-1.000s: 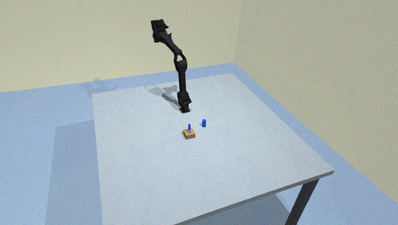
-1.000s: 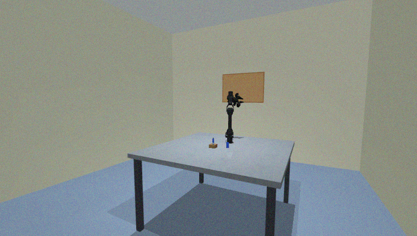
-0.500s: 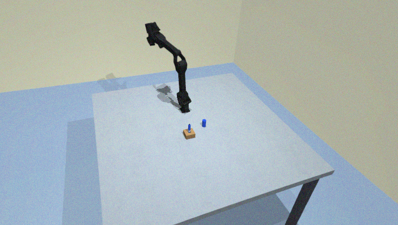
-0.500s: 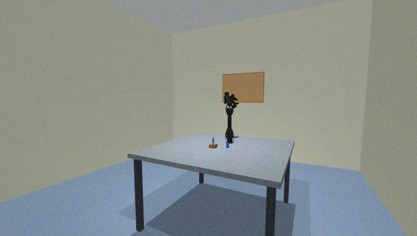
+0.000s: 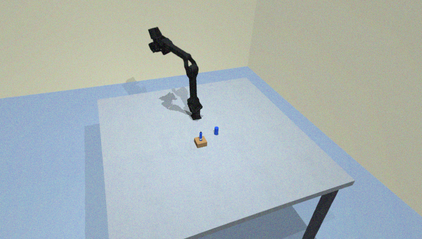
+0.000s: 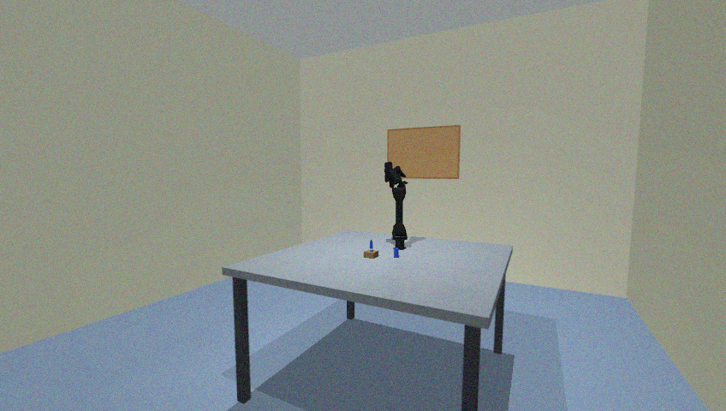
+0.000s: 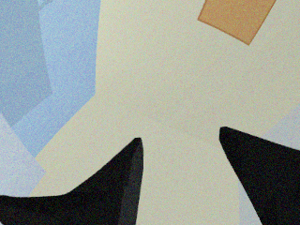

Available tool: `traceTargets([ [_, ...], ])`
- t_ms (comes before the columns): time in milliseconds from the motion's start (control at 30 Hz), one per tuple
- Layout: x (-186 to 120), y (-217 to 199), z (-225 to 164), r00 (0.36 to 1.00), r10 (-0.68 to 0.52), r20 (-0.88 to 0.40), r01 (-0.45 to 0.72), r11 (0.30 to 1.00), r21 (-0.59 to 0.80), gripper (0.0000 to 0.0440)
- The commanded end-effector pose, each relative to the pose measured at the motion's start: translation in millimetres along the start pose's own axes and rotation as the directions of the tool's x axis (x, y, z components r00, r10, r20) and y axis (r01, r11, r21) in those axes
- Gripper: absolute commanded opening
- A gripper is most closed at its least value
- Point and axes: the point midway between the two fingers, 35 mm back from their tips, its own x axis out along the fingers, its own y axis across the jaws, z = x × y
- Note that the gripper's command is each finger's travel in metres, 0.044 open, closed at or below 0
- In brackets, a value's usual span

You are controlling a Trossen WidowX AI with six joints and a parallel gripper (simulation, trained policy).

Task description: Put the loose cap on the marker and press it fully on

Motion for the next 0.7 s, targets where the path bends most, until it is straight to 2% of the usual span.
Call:
traceTargets([
  [0,-7.0,2.3,12.7,0.999,-0.006,0.041,0.006,1.000,-0.003,0.0269],
  [667,-59.0,9.7,80.0,0.961,-0.048,0.273,0.048,0.999,0.008,0.0281],
])
